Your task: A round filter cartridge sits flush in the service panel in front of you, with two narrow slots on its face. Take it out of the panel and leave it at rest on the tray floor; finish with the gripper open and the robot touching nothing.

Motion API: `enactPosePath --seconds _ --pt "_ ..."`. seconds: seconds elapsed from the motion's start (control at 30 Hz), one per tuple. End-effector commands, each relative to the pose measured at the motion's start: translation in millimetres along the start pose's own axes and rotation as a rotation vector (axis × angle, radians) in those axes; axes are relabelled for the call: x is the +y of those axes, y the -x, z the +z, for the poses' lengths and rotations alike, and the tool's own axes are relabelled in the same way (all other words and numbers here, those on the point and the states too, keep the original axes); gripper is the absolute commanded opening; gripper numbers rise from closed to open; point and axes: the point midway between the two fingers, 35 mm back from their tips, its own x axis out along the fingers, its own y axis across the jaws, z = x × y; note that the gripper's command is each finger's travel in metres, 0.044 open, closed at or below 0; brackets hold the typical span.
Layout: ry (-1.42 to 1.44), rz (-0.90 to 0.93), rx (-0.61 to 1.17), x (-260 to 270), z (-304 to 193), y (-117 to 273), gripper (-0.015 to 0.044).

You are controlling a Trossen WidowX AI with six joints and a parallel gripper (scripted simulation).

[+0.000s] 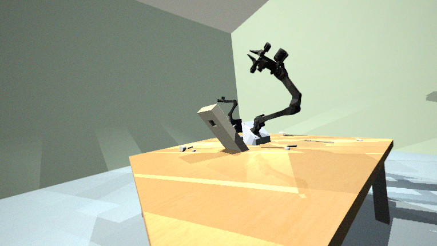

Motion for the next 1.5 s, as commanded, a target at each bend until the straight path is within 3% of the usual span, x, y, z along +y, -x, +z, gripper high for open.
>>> enactPosePath --seconds 0.0,0.37,0.73,1.47 --pt "0.022 0.114 -0.122 50 11 -25 0.0101" --pt "0.115 0.365 -0.572 202 80 -54 0.0101" --pt "0.132 0.421 -1.130 328 184 -3 0.0101" --pt "0.137 0.426 -1.141 340 203 -11 0.0101"
